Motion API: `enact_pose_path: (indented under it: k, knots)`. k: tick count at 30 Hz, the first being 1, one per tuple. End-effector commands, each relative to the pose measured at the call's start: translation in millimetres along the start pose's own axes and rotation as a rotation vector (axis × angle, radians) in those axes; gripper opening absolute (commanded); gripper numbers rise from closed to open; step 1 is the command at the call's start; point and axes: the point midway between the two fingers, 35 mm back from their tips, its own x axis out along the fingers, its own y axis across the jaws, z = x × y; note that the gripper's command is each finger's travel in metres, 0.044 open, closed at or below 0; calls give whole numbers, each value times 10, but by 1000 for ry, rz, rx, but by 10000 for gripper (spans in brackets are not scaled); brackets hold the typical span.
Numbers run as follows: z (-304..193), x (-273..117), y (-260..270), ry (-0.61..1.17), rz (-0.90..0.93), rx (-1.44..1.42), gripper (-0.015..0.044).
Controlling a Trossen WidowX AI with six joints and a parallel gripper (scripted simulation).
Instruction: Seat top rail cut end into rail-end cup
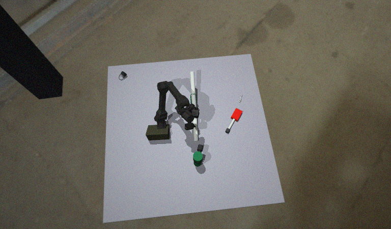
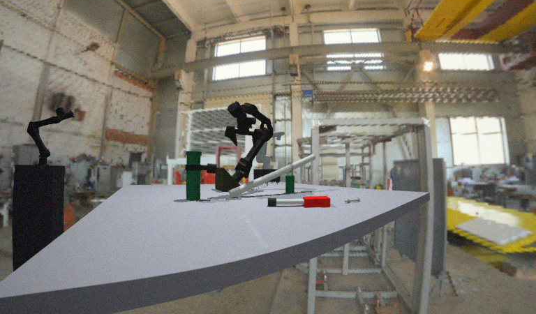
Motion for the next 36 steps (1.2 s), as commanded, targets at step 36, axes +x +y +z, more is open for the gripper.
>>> enact_pose_path:
  k: [36]
  knots:
    - [60,458,-1485,62,-66,-1388,440]
